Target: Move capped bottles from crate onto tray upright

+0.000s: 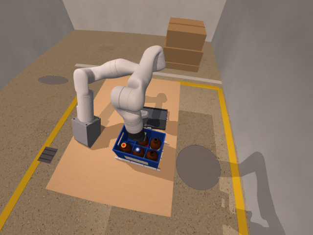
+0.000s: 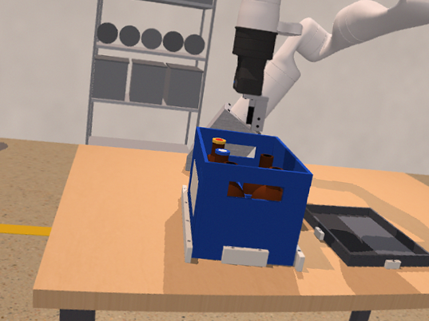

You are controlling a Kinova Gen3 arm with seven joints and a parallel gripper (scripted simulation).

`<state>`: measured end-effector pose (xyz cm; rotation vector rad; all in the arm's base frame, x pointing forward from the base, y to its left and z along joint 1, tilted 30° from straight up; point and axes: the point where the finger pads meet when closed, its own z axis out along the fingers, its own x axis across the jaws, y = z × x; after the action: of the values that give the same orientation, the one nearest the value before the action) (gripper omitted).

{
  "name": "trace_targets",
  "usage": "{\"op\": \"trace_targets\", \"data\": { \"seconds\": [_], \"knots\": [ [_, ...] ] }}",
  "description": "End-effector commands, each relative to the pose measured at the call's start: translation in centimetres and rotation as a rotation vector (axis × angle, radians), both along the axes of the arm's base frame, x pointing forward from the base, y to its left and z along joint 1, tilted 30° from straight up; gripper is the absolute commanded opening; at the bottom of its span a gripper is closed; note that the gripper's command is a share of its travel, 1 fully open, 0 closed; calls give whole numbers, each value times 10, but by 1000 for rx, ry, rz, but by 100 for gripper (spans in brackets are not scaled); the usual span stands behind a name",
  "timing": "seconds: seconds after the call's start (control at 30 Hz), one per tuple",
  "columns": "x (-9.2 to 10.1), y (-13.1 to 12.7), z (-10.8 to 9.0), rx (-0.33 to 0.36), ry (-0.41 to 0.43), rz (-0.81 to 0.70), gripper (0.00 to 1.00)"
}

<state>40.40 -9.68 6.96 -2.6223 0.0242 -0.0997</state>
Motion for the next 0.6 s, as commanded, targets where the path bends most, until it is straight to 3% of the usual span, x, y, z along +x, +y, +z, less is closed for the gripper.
{"op": "trace_targets", "data": {
  "seconds": [0.0,0.57],
  "knots": [
    [1,2,2,-1,-3,3,100],
    [1,4,3,-1,-4,4,100]
  ]
}}
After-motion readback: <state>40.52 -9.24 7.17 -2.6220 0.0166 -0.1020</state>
